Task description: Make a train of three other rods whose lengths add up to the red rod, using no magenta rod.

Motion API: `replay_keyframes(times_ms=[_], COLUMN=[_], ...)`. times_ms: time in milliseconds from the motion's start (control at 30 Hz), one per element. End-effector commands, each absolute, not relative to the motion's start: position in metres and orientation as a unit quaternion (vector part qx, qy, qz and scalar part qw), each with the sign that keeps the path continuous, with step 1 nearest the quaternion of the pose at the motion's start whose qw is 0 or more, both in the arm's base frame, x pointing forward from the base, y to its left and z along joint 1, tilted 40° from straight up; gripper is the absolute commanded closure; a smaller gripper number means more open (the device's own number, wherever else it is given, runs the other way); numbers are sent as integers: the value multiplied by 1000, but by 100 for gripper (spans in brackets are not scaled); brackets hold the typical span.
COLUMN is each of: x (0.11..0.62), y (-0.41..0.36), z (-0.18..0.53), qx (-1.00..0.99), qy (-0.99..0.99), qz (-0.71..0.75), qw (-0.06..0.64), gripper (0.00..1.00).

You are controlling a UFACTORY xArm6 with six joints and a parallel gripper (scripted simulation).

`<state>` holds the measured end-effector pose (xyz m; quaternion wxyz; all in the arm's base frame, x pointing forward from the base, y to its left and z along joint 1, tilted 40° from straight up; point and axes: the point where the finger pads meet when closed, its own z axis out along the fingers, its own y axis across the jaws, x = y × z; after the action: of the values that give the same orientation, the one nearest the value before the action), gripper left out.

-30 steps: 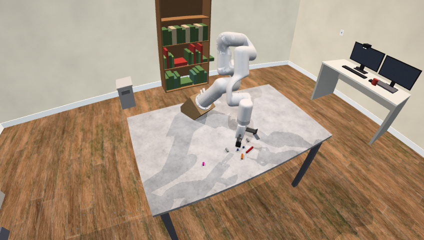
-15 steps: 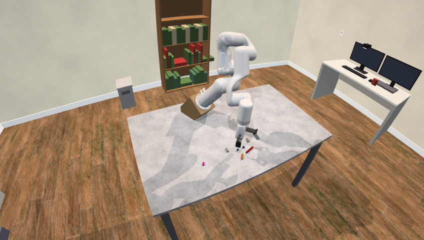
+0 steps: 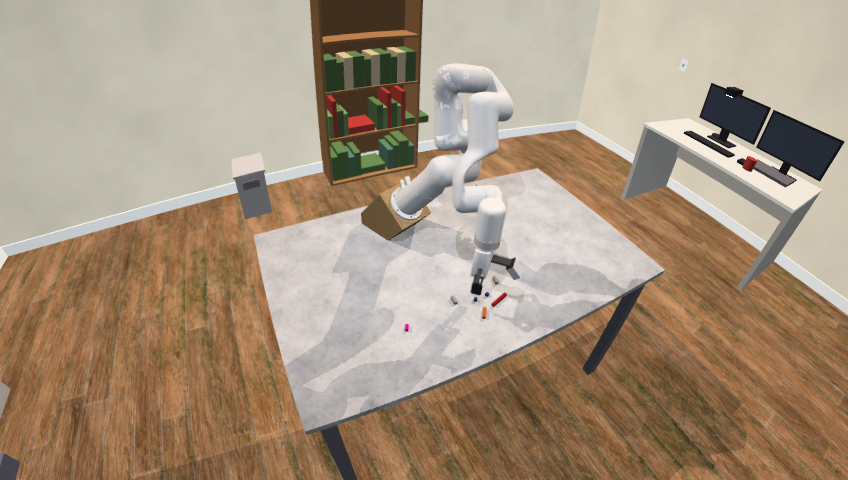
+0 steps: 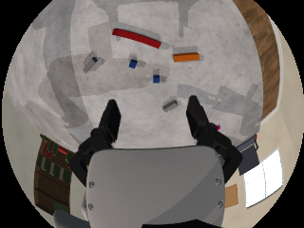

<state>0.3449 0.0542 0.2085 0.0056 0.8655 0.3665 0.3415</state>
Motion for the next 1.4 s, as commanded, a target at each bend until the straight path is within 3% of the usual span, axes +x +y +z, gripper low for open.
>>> replay_keyframes(times_ms=[0,433,1367], x=[345,346,347], y=[54,52,38], z=[210,209,206], qx=[865,837,590], qy=[366,427,732], qz=[343,341,297], qw=[6,30,166], gripper=[0,0,0])
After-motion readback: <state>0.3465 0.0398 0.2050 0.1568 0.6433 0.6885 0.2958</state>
